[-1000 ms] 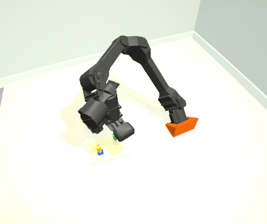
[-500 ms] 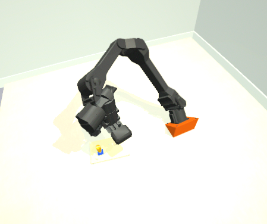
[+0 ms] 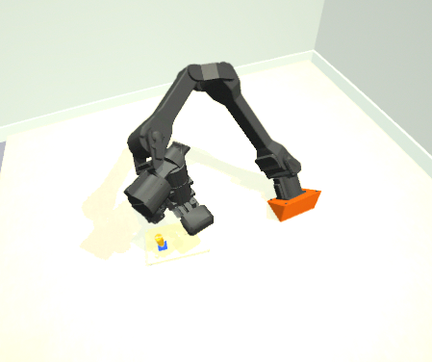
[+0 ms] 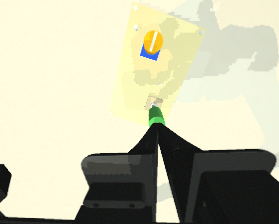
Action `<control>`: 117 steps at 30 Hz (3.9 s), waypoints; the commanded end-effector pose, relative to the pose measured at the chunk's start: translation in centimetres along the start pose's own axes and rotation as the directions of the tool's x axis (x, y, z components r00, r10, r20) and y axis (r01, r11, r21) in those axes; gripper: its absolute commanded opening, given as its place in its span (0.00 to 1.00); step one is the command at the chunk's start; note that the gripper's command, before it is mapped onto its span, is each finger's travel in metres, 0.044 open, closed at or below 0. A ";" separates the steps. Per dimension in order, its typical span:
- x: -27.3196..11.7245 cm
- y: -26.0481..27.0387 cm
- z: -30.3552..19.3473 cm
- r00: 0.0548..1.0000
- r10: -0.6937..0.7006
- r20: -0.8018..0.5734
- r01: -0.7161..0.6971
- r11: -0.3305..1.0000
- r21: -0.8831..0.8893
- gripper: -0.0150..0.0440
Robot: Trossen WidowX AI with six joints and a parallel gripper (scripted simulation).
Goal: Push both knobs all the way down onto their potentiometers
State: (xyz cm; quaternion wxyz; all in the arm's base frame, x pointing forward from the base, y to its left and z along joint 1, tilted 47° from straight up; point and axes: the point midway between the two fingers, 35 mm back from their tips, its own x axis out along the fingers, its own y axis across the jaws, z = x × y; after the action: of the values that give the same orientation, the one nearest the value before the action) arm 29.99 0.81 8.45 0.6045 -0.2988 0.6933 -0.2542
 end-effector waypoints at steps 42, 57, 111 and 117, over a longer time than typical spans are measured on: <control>0.6 -0.1 0.0 1.000 -0.004 -0.001 0.004 1.000 -0.003 0.25; 1.4 -0.1 0.0 1.000 -0.004 -0.001 0.004 1.000 -0.003 0.25; 2.8 -0.1 0.0 1.000 -0.005 -0.001 0.005 1.000 -0.003 0.25; 2.8 -0.1 0.0 1.000 -0.005 -0.001 0.005 1.000 -0.003 0.25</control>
State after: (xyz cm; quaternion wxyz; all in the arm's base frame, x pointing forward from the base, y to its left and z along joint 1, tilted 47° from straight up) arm 29.71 -1.05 6.67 0.6039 -0.3018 0.6929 -0.2531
